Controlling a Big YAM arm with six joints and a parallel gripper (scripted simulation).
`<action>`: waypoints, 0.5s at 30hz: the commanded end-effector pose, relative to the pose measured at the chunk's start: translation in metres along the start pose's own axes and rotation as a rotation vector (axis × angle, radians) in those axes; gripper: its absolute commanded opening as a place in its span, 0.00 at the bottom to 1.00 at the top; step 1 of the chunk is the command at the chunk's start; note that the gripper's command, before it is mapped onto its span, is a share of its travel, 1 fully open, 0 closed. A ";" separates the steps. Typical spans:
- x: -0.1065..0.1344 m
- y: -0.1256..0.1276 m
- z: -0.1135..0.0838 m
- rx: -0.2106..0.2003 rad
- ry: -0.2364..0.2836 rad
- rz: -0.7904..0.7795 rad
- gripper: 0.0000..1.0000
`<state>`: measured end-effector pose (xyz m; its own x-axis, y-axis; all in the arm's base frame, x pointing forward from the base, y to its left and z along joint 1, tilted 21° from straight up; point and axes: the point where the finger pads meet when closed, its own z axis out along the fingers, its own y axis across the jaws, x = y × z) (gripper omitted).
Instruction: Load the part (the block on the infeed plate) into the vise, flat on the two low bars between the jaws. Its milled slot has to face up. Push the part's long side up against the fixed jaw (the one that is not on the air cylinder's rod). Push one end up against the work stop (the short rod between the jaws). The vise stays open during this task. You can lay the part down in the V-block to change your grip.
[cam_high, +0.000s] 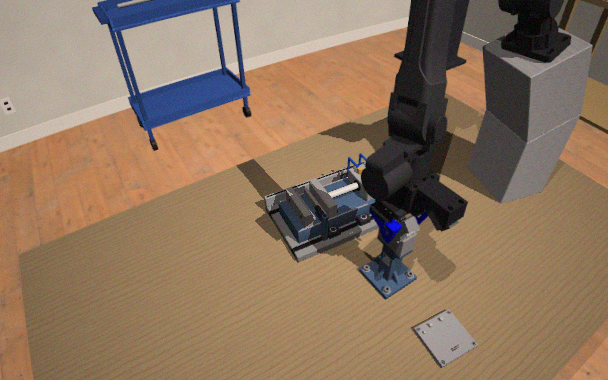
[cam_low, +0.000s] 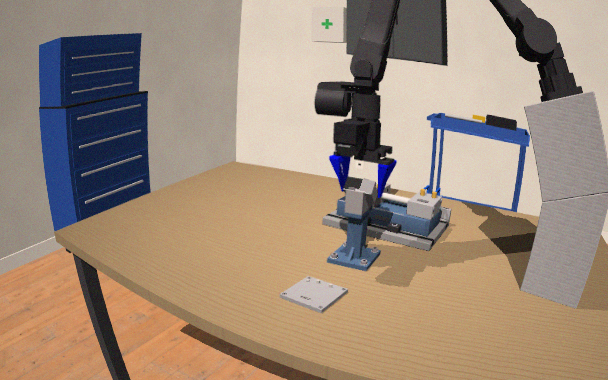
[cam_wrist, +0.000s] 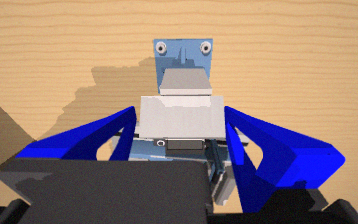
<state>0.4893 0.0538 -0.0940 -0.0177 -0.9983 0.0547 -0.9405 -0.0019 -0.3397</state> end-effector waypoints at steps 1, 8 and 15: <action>0.007 -0.012 -0.010 0.041 -0.028 -0.006 0.81; 0.007 -0.012 -0.010 0.042 -0.085 -0.008 0.81; 0.008 -0.010 -0.007 0.036 -0.164 -0.010 0.81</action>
<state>0.4898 0.0541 -0.0935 0.0360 -0.9955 -0.0876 -0.9405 -0.0041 -0.3397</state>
